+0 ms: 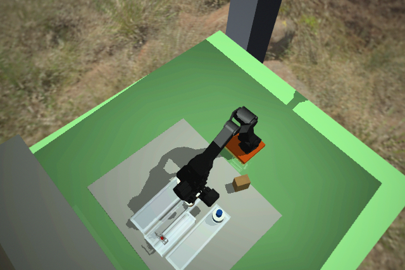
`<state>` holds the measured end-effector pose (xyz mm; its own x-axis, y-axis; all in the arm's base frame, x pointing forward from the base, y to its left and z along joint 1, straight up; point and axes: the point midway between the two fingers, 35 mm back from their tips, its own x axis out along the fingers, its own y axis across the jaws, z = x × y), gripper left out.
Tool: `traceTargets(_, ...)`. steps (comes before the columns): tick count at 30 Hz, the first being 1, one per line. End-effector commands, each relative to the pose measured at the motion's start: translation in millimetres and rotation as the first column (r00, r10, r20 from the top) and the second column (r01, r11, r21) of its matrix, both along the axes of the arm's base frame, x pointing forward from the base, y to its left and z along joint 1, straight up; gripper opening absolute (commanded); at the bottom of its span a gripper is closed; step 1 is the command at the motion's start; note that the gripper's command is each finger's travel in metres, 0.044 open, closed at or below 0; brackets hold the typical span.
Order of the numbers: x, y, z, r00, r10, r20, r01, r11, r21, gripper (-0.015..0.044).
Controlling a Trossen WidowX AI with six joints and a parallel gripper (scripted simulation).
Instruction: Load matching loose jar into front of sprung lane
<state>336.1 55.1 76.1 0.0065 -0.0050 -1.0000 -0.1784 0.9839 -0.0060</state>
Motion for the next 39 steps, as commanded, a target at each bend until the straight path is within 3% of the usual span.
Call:
traceTargets(1, 6.0, 1.7, 1.2, 1.0, -0.005, 0.025, 0.004, 1.0, 0.009, 0.0)
traceTargets(39, 6.2, 1.7, -4.1, 1.0, -0.005, 0.025, 0.004, 1.0, 0.009, 0.0)
